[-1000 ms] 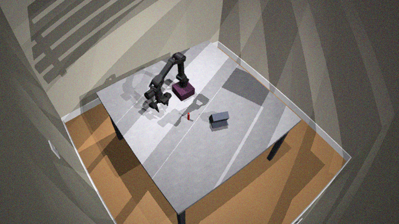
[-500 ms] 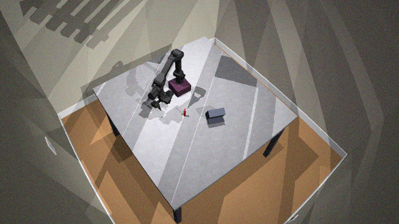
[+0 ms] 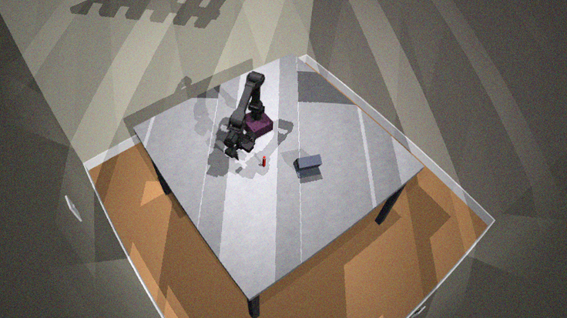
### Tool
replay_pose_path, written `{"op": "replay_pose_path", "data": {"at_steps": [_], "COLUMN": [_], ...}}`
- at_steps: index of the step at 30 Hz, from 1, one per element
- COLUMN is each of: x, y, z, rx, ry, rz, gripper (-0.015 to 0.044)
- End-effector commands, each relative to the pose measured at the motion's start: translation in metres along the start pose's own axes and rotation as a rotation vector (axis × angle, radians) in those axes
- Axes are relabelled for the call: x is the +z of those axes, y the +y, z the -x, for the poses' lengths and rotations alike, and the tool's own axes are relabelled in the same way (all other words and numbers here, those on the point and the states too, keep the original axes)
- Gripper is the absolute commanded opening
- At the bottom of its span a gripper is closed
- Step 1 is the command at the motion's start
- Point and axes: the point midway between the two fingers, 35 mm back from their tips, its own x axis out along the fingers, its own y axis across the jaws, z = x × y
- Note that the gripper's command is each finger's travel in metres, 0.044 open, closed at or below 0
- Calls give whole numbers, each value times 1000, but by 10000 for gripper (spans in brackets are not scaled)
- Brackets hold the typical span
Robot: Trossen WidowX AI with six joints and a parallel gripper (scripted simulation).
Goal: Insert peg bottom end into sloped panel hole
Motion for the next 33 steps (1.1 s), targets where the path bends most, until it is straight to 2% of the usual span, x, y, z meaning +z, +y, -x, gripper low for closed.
{"op": "replay_pose_path", "data": {"at_steps": [1,33], "x": [10,76], "y": [7,71], "z": [-2,-18], "rx": [4,-29], "ry": [25,181], "rz": [-9,-33], "gripper": [440,440]}}
